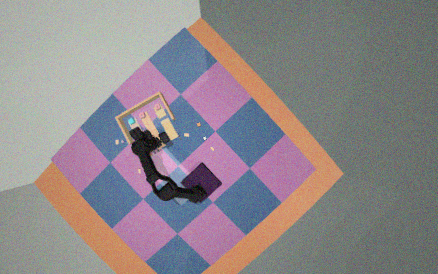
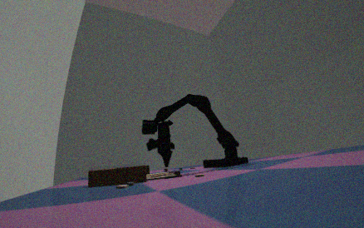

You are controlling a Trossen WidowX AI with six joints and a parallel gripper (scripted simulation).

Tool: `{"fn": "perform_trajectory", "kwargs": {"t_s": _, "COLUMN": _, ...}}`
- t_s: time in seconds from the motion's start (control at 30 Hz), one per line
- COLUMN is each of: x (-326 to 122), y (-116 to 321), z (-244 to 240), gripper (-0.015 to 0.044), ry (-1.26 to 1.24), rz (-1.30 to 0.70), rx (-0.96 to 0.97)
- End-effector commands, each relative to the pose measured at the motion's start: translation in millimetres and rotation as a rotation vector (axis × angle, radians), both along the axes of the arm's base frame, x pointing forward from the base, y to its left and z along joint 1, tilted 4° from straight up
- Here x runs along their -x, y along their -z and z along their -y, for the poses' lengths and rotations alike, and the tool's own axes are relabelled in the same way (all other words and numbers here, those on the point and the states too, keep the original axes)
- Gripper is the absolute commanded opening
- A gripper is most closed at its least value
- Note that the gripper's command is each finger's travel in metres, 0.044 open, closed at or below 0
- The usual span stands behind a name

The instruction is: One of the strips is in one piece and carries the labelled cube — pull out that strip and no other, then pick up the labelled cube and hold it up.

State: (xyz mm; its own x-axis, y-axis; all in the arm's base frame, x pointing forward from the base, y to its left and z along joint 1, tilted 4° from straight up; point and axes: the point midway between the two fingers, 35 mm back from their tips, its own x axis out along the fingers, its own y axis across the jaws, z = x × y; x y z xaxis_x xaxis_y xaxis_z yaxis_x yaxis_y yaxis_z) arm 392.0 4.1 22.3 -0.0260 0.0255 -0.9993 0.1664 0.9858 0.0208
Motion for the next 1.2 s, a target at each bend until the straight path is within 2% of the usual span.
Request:
{"fn": "perform_trajectory", "kwargs": {"t_s": 0.0, "x": 1.3, "y": 9.0, "z": -0.2, "gripper": 0.0, "ry": 0.003, "rz": -0.003, "rx": 0.004}}
{"fn": "perform_trajectory", "kwargs": {"t_s": 0.47, "x": 3.9, "y": 30.5, "z": -2.0, "gripper": 0.0, "ry": 0.003, "rz": -0.003, "rx": 0.004}}
{"fn": "perform_trajectory", "kwargs": {"t_s": 1.17, "x": 3.9, "y": 30.8, "z": -2.0, "gripper": 0.0, "ry": 0.003, "rz": -0.003, "rx": 0.004}}
